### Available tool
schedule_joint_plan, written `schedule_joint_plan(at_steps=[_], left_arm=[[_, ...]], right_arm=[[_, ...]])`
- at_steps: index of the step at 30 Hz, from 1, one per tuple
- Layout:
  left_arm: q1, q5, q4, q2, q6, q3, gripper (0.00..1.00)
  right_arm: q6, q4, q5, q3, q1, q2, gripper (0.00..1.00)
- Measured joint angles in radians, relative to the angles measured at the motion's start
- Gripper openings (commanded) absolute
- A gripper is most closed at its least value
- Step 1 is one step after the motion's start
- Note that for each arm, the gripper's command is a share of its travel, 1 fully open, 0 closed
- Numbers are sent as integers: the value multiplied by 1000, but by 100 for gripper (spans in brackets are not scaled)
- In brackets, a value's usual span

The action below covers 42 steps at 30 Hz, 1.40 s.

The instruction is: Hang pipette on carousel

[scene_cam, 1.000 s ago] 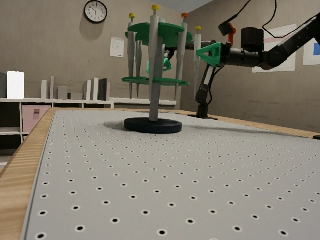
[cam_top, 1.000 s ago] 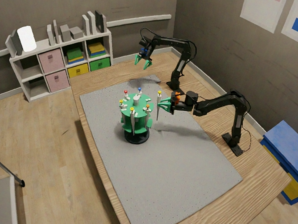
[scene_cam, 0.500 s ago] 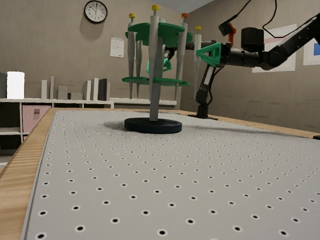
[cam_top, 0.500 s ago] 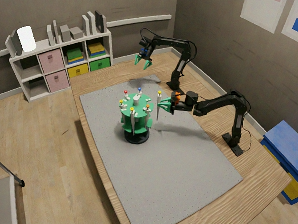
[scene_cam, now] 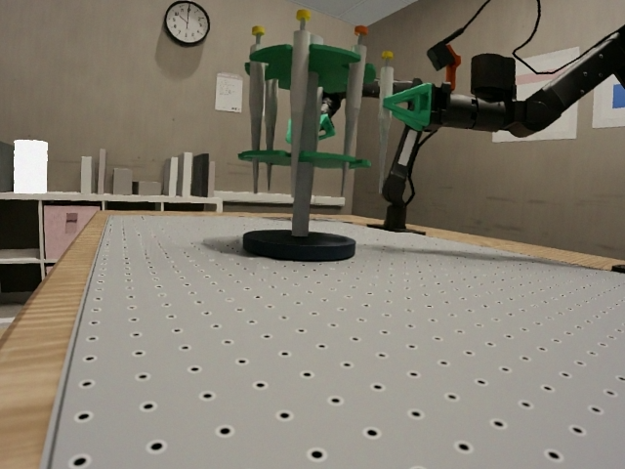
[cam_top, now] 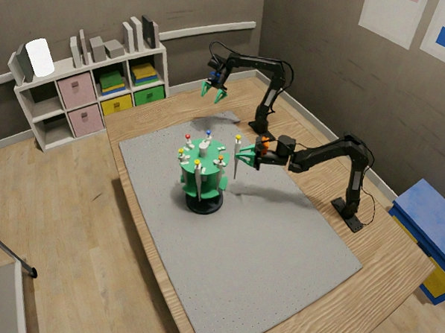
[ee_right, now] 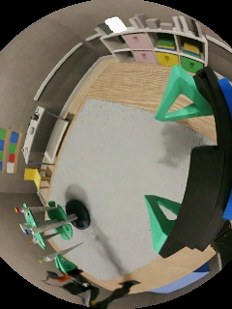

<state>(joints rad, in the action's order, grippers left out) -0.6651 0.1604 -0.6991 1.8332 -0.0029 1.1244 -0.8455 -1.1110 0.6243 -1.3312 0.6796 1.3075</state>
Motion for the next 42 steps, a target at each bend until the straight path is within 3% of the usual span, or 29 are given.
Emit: schedule_joint_plan(at_steps=[42], left_arm=[[27,-27,24,40,0,68,12]], right_arm=[[0,0,0,0,0,0,100]])
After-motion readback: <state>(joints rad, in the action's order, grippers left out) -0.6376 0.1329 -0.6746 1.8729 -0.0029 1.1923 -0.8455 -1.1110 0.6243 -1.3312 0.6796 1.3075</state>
